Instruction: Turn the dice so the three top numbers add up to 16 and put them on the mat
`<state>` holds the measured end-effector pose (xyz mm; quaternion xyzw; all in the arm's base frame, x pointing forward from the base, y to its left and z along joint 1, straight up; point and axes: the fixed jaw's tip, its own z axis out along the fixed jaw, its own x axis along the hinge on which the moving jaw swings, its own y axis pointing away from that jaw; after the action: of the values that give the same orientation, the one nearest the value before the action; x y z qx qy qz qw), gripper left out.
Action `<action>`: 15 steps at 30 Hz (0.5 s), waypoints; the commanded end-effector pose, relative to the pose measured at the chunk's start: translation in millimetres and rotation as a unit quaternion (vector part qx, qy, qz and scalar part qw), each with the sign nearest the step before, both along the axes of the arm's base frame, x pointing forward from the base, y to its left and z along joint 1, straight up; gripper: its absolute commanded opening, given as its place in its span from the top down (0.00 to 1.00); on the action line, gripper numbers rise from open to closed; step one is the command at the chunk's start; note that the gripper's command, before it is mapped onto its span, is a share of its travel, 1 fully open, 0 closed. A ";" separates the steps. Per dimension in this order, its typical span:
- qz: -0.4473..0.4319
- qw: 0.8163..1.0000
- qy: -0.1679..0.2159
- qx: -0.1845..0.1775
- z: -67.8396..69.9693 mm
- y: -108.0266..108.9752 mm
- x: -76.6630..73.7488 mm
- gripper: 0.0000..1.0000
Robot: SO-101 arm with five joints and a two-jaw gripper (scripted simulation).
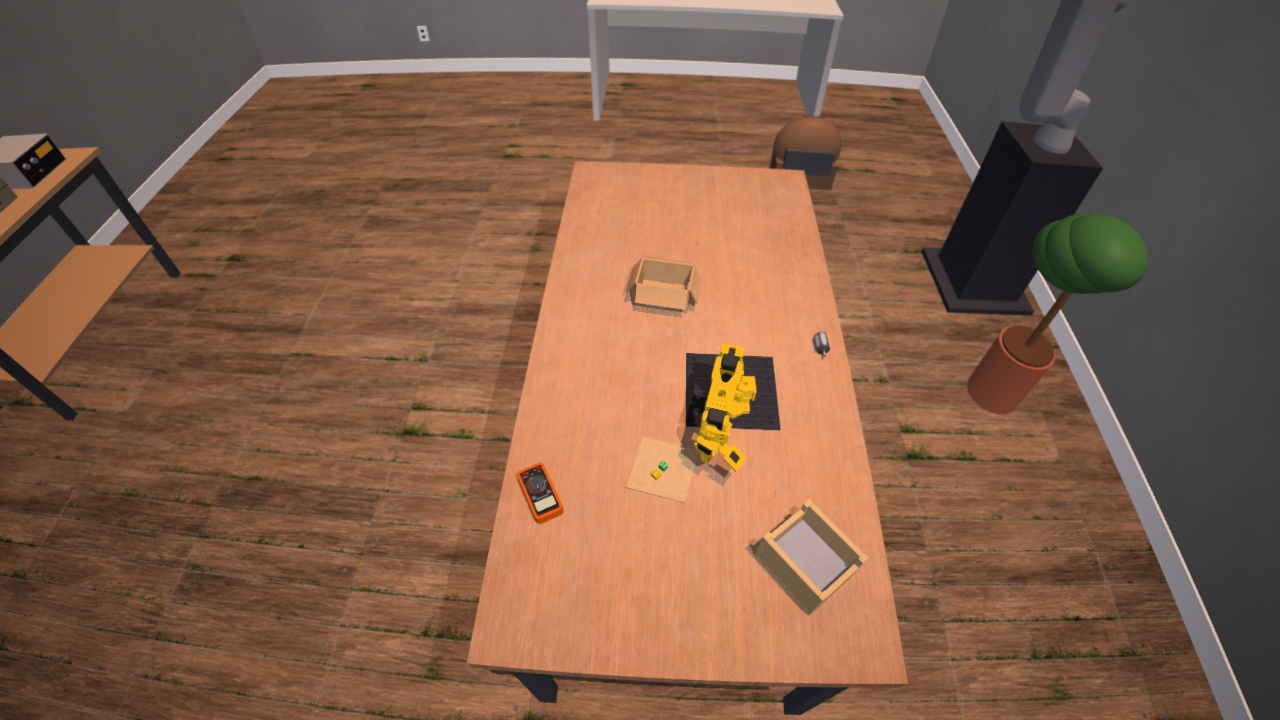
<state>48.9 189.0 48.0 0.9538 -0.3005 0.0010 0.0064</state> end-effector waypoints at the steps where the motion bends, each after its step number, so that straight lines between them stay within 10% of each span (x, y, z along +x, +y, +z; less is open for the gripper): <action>1: -0.043 0.999 -0.003 0.014 2.0 0.8 9.7 1.00; 15: -0.230 0.973 -0.011 0.036 2.7 -8.7 49.9 1.00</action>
<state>96.0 180.6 49.4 0.8661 -0.4993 0.0002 -0.0233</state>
